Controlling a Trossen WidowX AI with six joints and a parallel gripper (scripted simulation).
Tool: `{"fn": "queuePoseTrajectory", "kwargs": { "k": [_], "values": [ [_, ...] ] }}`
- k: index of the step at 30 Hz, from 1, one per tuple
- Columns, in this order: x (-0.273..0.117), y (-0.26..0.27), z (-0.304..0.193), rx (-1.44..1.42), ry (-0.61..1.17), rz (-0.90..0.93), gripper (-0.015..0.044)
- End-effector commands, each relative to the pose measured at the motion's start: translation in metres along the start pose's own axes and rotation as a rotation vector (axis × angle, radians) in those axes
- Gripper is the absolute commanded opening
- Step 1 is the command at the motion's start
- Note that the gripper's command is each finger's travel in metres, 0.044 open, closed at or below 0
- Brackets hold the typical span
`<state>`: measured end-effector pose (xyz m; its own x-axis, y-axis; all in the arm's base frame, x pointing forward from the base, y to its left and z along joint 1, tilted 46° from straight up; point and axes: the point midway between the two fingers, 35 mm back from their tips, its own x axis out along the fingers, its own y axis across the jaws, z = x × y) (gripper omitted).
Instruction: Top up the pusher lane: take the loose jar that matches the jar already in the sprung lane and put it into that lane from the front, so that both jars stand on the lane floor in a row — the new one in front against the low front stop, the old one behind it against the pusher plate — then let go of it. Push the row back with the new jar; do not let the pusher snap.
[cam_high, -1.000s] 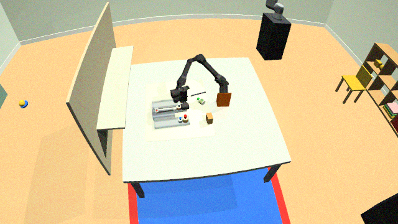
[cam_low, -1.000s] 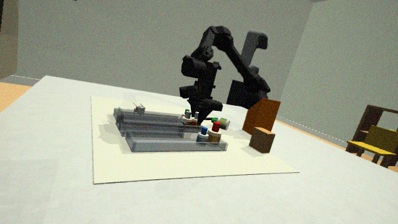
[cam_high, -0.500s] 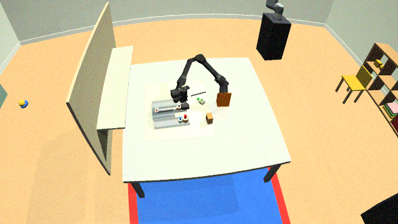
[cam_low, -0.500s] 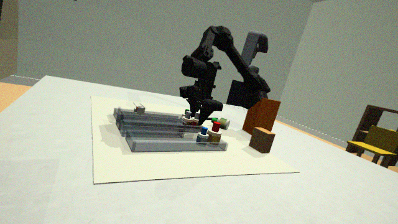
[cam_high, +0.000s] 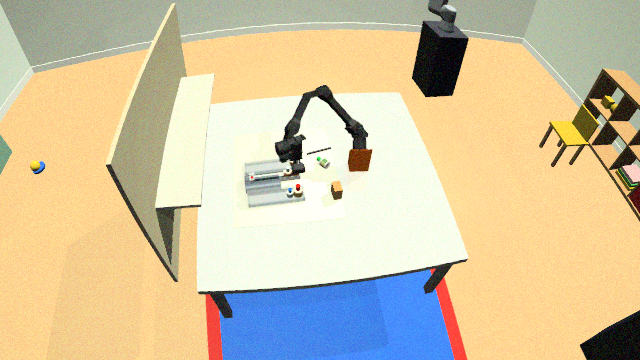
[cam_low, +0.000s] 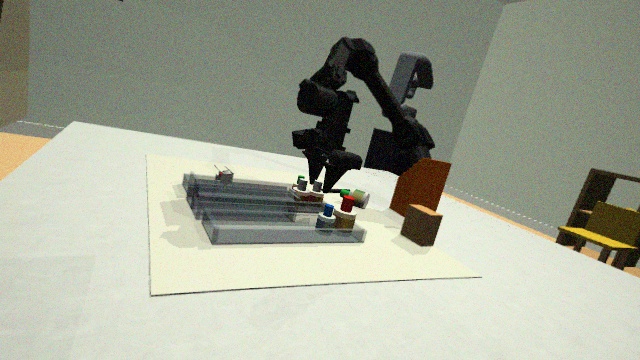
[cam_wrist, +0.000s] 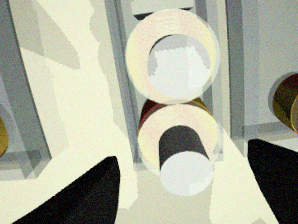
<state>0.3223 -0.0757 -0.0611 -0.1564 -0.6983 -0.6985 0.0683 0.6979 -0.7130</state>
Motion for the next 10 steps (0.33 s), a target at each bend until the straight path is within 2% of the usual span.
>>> {"fn": "queuePoseTrajectory", "kwargs": {
  "k": [1,10],
  "values": [
    [-0.001,0.001,-0.01,0.002,0.003,0.005,0.0282],
    [-0.002,0.002,-0.039,0.001,0.004,0.005,0.0282]
  ]
}}
